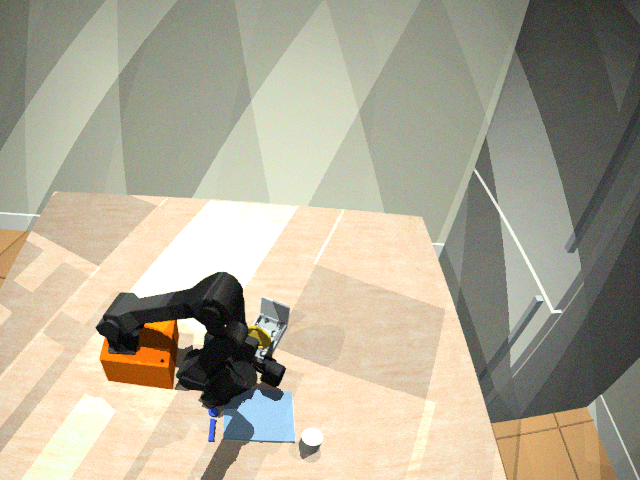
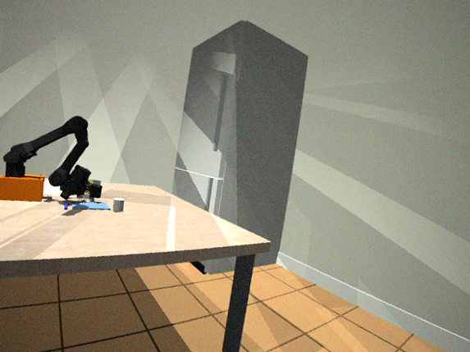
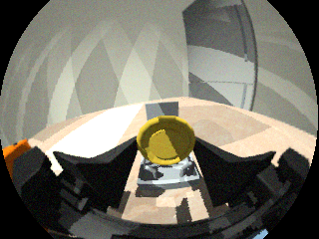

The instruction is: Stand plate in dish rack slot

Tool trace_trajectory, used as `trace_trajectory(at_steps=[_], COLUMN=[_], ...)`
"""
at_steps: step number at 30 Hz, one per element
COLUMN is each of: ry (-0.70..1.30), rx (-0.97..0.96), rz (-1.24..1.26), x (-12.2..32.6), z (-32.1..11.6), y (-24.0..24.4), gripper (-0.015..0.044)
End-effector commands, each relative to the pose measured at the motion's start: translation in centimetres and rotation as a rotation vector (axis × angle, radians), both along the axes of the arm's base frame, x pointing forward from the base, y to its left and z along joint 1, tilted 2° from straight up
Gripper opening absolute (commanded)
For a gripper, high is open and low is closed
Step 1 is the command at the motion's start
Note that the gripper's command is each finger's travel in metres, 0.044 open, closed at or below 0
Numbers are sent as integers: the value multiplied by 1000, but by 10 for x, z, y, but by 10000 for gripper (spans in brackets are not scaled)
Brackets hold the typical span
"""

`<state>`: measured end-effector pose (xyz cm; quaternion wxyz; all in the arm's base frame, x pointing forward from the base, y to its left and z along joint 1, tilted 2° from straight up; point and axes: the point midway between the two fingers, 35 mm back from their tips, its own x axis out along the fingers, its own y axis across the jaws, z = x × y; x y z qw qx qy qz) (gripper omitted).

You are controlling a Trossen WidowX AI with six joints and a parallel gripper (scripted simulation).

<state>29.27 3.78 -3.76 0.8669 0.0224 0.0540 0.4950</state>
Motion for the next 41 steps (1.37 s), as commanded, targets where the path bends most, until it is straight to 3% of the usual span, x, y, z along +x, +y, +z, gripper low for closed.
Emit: trace_trajectory(at_steps=[1, 8, 15, 26, 31, 41], ry=[0, 0, -2, -41, -29, 169], rx=[0, 0, 2, 42, 45, 53], rz=[0, 0, -2, -16, -31, -243], x=[0, 0, 2, 9, 13, 66], z=[0, 0, 7, 115, 116, 113], y=[0, 0, -1, -6, -8, -36], gripper=[236, 400, 400, 400, 400, 400])
